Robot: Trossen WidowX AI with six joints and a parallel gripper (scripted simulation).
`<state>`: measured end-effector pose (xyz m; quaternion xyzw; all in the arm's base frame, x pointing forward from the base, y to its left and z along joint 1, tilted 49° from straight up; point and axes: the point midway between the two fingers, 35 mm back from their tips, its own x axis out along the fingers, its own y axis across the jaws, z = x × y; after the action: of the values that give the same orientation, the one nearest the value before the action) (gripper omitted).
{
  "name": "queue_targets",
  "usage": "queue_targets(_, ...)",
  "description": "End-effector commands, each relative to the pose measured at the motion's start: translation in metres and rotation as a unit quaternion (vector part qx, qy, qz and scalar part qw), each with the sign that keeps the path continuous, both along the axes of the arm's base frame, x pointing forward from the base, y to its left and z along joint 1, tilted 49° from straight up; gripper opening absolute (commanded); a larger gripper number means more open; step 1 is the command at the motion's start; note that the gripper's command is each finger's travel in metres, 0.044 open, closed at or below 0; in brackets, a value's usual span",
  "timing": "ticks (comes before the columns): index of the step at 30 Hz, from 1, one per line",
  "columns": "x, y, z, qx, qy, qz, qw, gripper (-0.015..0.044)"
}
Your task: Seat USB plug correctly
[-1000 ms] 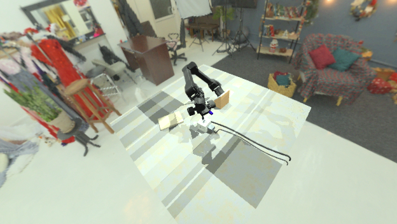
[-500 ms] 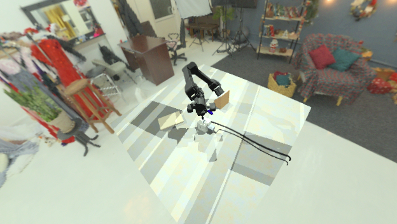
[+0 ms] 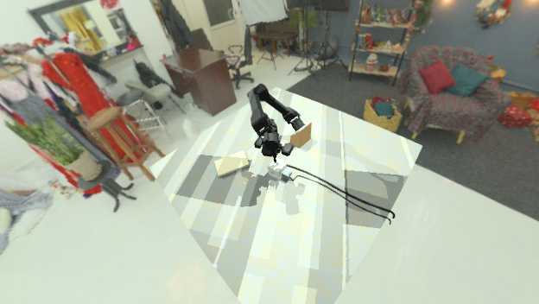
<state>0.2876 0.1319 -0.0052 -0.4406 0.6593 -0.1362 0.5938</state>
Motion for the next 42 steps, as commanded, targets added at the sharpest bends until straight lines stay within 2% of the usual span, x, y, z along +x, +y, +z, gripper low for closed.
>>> queue_targets(1,-0.0001,-0.0002,-0.0001,0.006,-0.045,-0.041,0.998,0.0)
queue_targets(21,-0.0001,-0.0002,-0.0001,0.029,-0.236,-0.21,0.948,0.0)
queue_targets(42,-0.0002,-0.0002,-0.0002,0.052,-0.418,-0.373,0.827,0.0)
